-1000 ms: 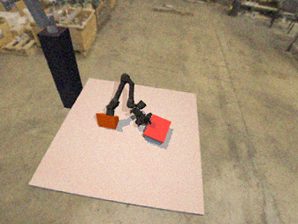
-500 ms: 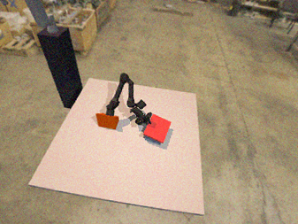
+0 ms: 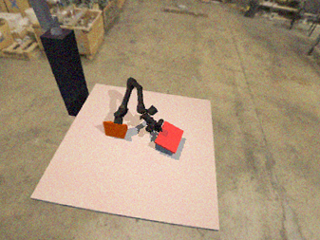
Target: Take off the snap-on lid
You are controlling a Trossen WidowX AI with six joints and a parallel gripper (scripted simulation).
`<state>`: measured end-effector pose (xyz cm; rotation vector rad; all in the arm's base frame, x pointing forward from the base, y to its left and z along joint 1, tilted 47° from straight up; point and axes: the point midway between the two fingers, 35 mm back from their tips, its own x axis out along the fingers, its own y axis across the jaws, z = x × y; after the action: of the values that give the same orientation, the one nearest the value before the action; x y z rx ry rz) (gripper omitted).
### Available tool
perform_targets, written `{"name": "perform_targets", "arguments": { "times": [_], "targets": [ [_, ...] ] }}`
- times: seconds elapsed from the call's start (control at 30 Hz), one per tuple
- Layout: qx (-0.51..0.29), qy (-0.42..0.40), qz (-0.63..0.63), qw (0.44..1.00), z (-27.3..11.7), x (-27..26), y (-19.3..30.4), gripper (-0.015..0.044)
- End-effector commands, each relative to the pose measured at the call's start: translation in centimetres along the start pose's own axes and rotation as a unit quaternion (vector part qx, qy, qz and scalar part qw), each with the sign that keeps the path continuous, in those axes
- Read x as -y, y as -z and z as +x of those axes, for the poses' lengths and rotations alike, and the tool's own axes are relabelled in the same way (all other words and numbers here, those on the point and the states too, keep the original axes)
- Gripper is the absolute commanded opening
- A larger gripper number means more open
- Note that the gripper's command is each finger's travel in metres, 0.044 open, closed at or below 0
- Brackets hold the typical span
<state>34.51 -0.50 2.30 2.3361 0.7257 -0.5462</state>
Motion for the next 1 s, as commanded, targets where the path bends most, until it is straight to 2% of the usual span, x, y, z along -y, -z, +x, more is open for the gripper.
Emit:
{"name": "perform_targets", "arguments": {
  "times": [0.0, 0.97],
  "targets": [
    [-0.001, -0.008, -0.003, 1.000, -0.4, -1.1, 0.2, 0.0000],
    [-0.001, -0.009, -0.003, 1.000, -1.5, -5.2, 0.2, 0.0000]
  ]
}}
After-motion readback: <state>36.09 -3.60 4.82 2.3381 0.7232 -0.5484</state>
